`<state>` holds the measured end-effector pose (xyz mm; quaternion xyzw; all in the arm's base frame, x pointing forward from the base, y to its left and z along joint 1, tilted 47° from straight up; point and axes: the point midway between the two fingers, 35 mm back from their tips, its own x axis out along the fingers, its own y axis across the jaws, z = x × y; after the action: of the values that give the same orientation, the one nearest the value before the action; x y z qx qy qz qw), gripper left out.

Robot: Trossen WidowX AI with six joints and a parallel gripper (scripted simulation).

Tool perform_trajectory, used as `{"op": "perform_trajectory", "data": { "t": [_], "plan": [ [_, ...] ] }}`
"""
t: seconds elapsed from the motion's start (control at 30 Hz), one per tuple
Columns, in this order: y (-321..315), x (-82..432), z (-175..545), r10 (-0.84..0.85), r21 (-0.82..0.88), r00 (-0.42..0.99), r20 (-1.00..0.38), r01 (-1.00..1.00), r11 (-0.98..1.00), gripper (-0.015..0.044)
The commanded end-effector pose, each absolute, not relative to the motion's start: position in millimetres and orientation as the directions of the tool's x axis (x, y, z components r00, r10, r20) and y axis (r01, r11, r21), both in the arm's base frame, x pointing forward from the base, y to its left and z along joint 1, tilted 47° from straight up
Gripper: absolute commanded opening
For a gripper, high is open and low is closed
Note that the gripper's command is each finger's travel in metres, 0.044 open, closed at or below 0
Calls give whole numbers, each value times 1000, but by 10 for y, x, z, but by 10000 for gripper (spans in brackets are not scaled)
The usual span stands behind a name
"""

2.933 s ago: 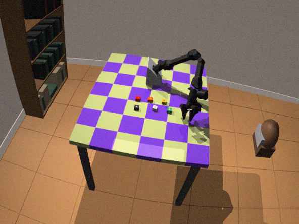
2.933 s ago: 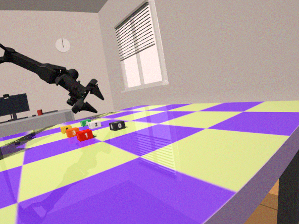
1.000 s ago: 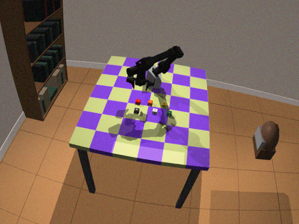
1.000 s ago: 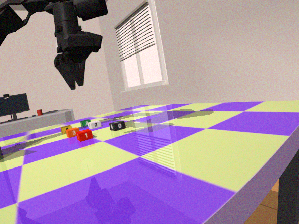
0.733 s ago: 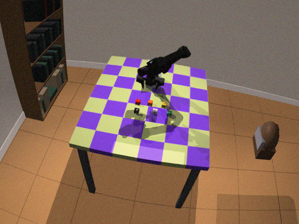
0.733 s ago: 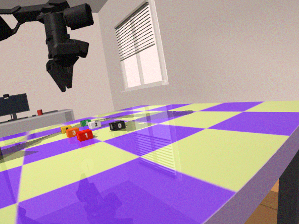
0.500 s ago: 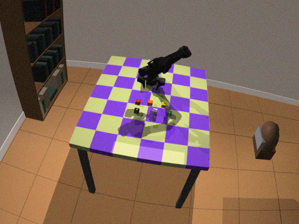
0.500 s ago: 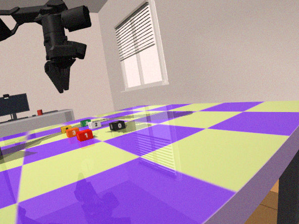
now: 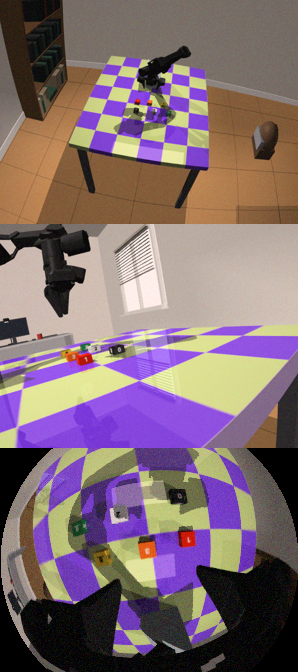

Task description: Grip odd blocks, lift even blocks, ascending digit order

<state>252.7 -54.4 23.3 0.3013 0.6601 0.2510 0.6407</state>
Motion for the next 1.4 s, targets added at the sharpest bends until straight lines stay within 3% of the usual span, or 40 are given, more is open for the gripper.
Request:
{"op": "perform_trajectory", "data": {
  "t": [0.0,0.2,0.97,1.23,1.37],
  "plan": [
    [-391,2607,405,719,717,4,-695,79,692,400],
    [177,2731,987,726,724,3,-688,78,685,400],
    [181,2749,994,726,724,3,-688,78,686,400],
    [486,3470,1340,727,725,7,-687,74,685,400],
    [526,3528,1372,728,726,7,-686,74,684,400]
  ]
}}
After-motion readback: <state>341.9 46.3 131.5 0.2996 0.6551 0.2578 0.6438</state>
